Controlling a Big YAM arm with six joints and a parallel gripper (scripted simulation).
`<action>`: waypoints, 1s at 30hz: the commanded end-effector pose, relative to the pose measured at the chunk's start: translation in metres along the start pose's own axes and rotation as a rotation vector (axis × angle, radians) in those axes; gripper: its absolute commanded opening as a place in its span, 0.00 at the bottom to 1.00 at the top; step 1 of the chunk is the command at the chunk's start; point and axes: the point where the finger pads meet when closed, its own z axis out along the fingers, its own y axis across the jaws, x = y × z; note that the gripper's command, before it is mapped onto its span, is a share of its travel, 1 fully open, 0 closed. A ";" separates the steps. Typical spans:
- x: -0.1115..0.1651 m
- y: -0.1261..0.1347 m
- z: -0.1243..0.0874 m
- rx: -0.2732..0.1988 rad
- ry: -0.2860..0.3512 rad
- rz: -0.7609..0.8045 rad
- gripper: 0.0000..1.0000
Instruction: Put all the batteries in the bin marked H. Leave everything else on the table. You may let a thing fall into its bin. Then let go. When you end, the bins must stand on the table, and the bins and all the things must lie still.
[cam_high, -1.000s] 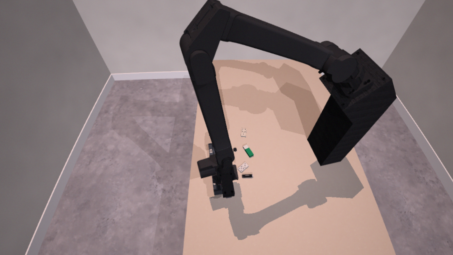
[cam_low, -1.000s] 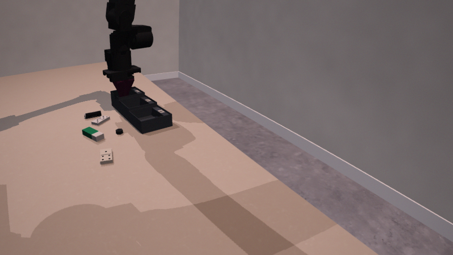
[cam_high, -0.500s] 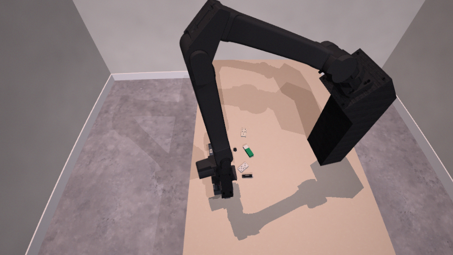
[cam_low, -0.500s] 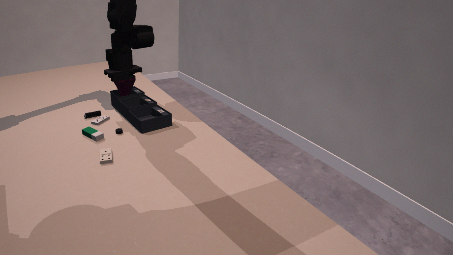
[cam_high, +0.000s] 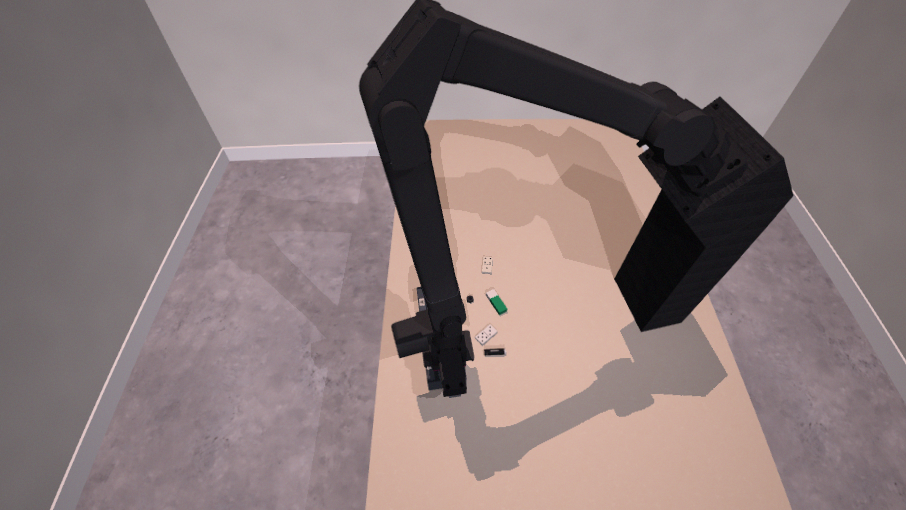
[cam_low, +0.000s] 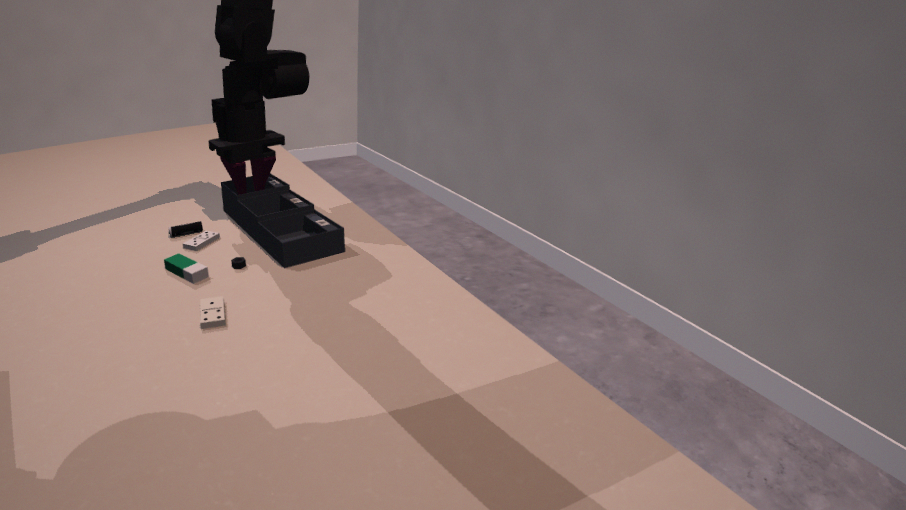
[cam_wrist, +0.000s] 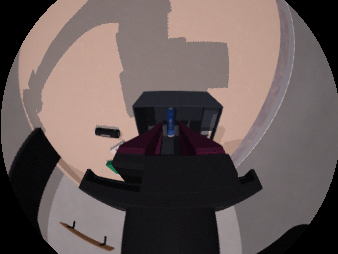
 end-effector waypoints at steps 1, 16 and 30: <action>-0.005 0.009 0.007 -0.014 -0.004 -0.002 0.23; -0.007 -0.002 -0.017 0.003 -0.008 0.001 0.23; -0.008 -0.001 -0.035 0.001 -0.009 0.000 0.23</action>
